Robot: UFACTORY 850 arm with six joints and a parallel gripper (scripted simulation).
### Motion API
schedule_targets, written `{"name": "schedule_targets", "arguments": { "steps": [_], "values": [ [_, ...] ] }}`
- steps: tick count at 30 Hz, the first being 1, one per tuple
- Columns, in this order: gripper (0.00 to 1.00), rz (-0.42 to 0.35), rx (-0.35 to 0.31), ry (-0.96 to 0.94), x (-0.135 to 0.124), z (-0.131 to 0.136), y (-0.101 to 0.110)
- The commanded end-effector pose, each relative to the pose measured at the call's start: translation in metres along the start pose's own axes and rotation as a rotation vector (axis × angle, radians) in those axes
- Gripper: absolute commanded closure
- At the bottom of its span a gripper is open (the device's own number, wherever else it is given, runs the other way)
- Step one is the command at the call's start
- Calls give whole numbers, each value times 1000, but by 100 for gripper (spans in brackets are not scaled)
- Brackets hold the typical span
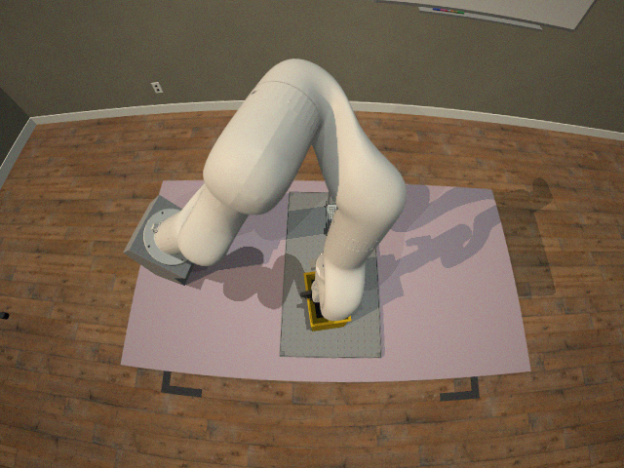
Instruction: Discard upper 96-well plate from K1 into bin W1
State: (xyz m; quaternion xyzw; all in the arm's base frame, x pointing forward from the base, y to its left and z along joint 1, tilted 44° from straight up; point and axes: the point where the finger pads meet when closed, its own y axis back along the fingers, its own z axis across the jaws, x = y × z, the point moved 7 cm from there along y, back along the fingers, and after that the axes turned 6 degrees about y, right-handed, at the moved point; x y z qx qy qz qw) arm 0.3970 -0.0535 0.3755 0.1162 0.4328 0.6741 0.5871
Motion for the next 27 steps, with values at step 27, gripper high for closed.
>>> {"name": "schedule_targets", "arguments": {
  "steps": [27],
  "values": [
    [100, -6, 0, 0, 0, 1, -4]
  ]
}}
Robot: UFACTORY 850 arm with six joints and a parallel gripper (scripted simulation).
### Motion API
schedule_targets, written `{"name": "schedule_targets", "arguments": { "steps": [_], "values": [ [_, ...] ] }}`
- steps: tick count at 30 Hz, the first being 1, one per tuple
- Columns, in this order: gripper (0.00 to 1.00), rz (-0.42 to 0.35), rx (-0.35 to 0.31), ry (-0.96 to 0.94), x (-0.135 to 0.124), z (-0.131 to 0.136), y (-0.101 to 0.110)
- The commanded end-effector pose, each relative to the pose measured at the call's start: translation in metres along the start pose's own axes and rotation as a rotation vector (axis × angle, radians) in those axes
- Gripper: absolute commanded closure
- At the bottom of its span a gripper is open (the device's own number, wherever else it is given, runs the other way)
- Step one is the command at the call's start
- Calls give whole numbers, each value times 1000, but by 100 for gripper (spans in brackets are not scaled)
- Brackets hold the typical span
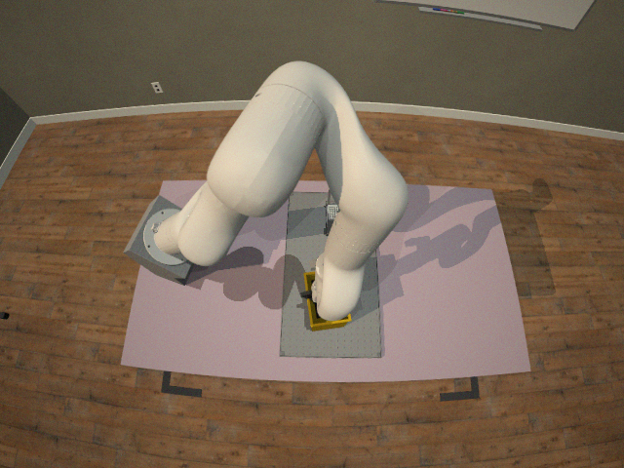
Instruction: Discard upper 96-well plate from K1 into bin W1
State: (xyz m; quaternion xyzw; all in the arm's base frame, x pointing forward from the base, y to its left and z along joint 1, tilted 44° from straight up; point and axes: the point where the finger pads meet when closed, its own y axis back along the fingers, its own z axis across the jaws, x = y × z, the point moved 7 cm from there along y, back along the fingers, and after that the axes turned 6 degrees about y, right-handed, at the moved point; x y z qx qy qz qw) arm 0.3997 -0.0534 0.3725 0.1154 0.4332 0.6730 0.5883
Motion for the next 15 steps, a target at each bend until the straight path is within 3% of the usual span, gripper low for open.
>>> {"name": "schedule_targets", "arguments": {
  "steps": [1, 15],
  "values": [
    [100, -2, -1, 0, 0, 0, -1],
    [100, -2, -1, 0, 0, 0, -3]
  ]
}}
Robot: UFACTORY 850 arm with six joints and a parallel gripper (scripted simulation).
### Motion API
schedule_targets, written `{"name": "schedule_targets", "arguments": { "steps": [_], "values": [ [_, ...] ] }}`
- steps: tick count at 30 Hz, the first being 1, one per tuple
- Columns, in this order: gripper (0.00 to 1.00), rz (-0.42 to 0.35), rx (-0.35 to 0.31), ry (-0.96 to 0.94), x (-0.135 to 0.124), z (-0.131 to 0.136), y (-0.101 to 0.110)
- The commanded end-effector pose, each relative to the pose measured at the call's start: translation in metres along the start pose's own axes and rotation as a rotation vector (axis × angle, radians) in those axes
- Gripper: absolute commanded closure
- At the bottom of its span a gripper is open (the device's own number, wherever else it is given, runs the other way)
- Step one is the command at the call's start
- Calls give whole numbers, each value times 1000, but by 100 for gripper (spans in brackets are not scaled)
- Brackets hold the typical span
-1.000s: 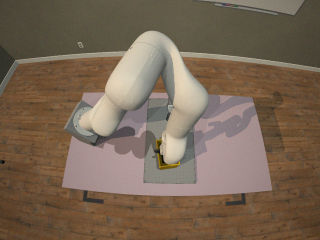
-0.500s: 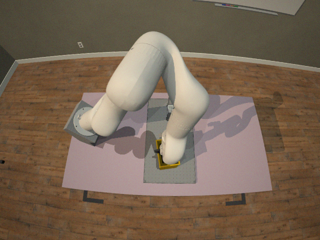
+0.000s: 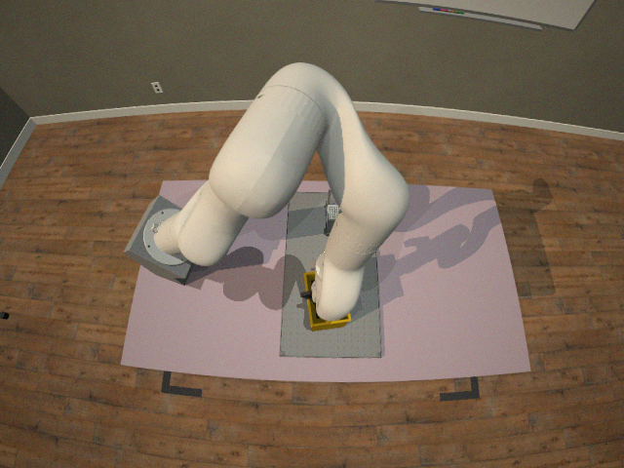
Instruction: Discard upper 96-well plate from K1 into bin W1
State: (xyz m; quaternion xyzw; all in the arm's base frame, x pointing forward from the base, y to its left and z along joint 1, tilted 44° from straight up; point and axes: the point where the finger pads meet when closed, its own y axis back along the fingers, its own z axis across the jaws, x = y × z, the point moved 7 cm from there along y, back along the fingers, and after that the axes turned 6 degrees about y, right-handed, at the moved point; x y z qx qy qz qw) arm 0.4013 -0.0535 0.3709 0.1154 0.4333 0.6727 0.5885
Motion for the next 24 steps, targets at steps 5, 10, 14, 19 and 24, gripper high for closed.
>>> {"name": "schedule_targets", "arguments": {
  "steps": [5, 10, 14, 19, 24],
  "values": [
    [100, -1, -1, 0, 0, 0, -1],
    [100, -1, -1, 0, 0, 0, -2],
    [100, -1, -1, 0, 0, 0, -3],
    [100, -1, -1, 0, 0, 0, -3],
    [100, -1, -1, 0, 0, 0, -4]
  ]
}}
